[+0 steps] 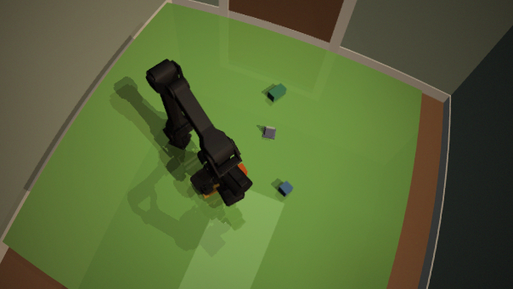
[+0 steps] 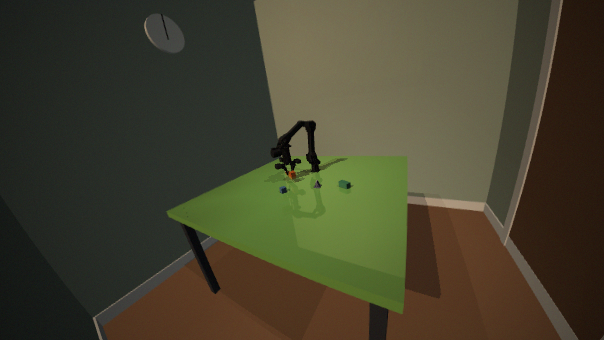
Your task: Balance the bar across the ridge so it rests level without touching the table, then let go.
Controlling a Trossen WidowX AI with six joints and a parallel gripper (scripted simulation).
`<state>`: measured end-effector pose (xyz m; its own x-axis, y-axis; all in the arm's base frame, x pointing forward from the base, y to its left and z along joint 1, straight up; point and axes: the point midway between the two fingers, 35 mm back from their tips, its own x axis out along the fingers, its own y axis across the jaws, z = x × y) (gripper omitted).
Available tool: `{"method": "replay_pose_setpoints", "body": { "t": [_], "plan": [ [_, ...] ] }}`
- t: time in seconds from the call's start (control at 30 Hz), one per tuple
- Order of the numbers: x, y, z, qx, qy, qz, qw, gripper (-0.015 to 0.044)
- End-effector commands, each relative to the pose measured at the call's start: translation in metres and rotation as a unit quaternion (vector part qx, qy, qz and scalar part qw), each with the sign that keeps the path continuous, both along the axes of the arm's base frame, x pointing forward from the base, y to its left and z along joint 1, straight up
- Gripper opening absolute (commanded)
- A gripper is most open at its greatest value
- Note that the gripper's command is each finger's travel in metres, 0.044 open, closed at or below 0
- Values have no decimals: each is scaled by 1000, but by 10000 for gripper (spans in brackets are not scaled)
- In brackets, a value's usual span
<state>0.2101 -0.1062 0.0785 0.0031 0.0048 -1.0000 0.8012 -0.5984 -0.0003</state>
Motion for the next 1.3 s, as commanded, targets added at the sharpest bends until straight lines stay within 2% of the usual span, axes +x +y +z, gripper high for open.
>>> {"method": "replay_pose_setpoints", "body": {
  "t": [0.0,0.63,1.27],
  "plan": [
    [2,-2,15,-6,-8,-1,1000,0],
    [-2,1,58,-7,-7,-1,1000,0],
    [33,50,60,-6,-9,112,994,0]
  ]
}}
